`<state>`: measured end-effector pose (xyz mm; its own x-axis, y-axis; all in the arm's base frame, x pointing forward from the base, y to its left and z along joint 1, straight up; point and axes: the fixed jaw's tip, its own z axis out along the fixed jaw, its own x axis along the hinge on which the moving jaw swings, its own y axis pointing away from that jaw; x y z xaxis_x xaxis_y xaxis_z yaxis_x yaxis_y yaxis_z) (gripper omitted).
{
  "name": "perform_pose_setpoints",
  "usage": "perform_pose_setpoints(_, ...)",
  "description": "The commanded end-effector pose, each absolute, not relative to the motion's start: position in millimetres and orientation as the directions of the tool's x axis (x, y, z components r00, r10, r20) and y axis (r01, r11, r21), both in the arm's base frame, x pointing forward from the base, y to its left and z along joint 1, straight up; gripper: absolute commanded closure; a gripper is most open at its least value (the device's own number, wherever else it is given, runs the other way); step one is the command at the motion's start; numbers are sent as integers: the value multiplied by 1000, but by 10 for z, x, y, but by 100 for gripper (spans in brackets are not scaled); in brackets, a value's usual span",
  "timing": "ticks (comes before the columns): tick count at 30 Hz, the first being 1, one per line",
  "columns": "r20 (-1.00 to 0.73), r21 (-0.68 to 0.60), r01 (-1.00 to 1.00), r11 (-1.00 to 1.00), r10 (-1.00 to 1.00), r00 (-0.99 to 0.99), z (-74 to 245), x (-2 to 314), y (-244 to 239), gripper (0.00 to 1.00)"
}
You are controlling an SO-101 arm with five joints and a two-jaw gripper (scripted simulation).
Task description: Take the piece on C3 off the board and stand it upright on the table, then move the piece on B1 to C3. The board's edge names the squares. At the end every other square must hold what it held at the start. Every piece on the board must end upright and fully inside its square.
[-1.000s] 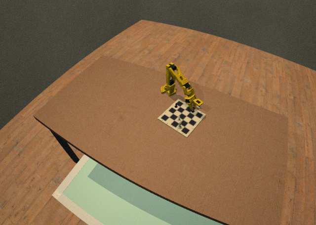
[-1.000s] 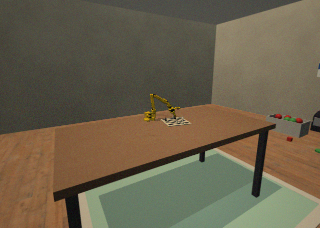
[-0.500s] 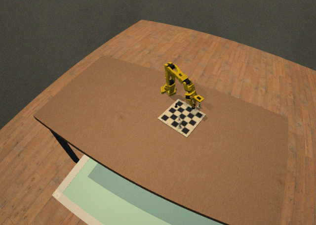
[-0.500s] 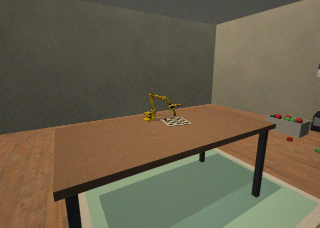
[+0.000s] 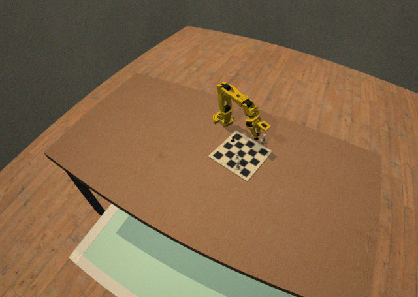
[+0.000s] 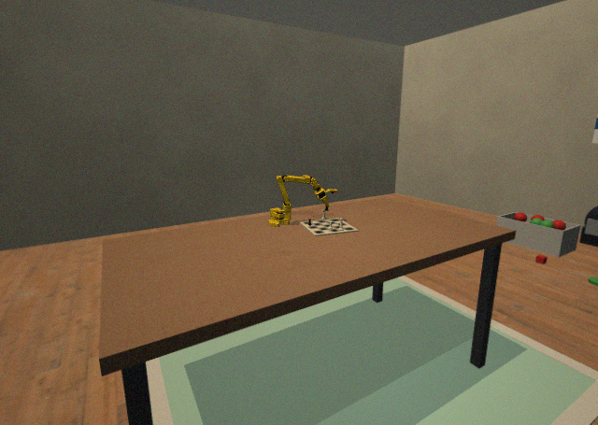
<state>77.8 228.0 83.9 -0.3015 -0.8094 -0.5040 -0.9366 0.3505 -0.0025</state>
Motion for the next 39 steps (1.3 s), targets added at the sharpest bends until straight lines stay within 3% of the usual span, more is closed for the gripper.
perform_pose_setpoints(1, -523, -4, -934, 356, -798, -301, 926, 807, 2288, 100)
perform_pose_setpoints(12, -522, -4, -925, 380, -790, -322, 932, 861, 2250, 100)
perform_pose_setpoints(23, -522, -5, -759, 652, -649, -554, 930, 1478, 1812, 100)
perform_pose_setpoints(39, -522, -4, -756, 654, -647, -556, 962, 1501, 1827, 100)
